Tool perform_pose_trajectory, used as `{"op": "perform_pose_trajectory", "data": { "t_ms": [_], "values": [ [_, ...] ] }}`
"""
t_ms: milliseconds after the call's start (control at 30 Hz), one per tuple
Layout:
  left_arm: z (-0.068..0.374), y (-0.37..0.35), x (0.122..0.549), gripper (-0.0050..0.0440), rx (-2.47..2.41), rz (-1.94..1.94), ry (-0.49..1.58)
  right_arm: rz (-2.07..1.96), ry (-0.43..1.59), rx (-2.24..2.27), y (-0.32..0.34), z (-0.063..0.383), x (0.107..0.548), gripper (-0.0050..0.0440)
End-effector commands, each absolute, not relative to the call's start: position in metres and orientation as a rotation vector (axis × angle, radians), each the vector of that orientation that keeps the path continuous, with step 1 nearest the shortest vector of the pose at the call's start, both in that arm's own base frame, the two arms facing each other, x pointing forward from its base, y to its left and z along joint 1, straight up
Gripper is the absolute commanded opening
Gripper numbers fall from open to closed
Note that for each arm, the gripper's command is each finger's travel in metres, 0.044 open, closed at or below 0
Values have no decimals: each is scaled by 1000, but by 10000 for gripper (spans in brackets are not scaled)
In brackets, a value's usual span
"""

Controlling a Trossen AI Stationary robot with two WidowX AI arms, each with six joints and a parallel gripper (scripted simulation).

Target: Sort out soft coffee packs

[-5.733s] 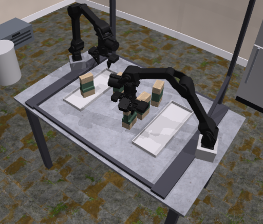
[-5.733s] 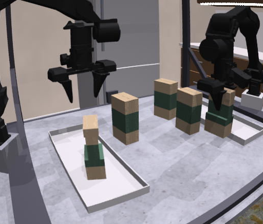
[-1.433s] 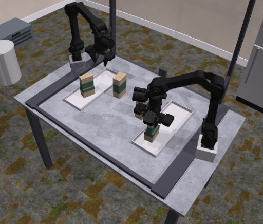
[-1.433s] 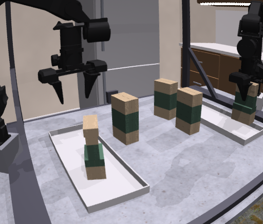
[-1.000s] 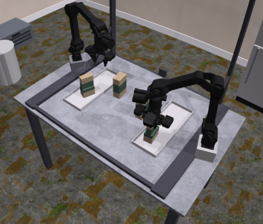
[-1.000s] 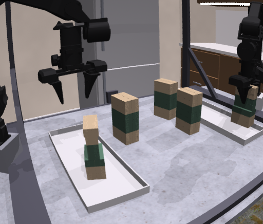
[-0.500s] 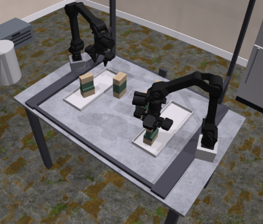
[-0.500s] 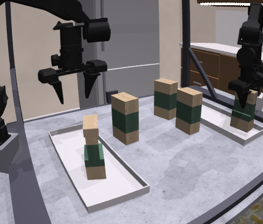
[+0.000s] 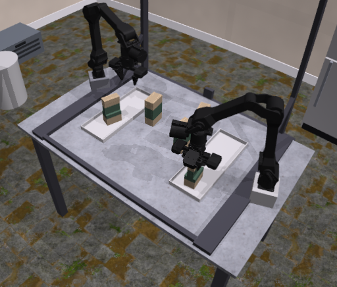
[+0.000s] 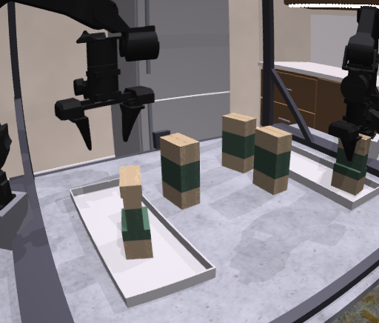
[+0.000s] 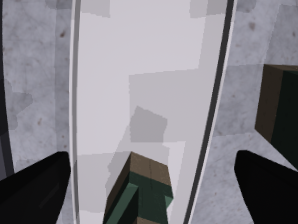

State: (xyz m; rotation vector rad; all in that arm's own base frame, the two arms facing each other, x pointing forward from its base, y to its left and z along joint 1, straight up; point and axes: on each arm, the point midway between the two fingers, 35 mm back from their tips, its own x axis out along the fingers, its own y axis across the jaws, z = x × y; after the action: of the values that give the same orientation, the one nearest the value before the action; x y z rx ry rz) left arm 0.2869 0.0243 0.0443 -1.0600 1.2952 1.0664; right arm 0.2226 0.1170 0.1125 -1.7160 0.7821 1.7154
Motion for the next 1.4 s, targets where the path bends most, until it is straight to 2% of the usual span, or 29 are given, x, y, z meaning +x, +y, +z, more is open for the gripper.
{"op": "perform_pose_trajectory", "data": {
  "t_ms": [0, 200, 233, 1367],
  "values": [
    [50, 24, 291, 104, -1066, 1045, 1280, 1701, 762, -1723, 118, 117, 224, 358],
    [49, 24, 291, 104, -1066, 1045, 1280, 1701, 762, -1723, 118, 117, 224, 358],
    [49, 24, 291, 354, -1066, 1045, 1280, 1701, 762, -1723, 118, 117, 224, 358],
    [49, 24, 291, 354, -1066, 1045, 1280, 1701, 762, -1723, 118, 117, 224, 358]
  ]
}}
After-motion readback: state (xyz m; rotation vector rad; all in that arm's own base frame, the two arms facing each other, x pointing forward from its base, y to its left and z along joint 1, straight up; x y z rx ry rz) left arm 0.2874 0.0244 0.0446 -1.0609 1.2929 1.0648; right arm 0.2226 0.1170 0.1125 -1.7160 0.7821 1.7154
